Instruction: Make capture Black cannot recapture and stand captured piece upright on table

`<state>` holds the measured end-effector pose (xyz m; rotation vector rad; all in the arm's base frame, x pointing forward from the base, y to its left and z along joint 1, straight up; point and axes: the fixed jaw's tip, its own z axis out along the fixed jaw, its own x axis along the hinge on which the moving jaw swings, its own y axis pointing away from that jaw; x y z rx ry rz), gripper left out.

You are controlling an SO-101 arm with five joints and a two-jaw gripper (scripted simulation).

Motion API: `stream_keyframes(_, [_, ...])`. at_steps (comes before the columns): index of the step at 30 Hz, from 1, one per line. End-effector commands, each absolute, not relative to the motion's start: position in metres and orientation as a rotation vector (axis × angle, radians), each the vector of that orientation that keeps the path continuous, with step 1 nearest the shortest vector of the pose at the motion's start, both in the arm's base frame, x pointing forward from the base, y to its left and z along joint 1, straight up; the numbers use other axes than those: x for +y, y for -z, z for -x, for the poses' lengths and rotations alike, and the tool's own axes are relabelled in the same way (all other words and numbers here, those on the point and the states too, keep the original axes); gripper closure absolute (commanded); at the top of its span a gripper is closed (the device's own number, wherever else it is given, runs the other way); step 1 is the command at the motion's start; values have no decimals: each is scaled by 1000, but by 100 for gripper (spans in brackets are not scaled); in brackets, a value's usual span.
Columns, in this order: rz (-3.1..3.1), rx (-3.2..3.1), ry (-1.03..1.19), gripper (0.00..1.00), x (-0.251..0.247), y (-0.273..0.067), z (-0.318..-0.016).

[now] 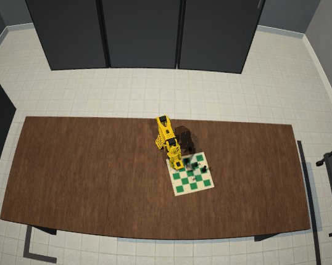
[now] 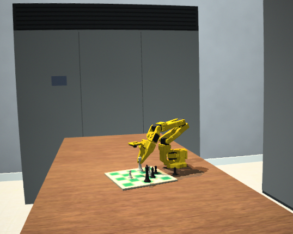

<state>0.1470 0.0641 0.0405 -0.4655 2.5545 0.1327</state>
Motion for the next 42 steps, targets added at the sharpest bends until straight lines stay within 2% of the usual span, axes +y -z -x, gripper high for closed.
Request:
stream_keyframes(1, [464,2565,-124,92,62,-37,-146])
stream_keyframes(14, [464,2565,-124,100,62,-37,-146])
stream_keyframes(42, [464,2565,-124,100,62,-38,-146])
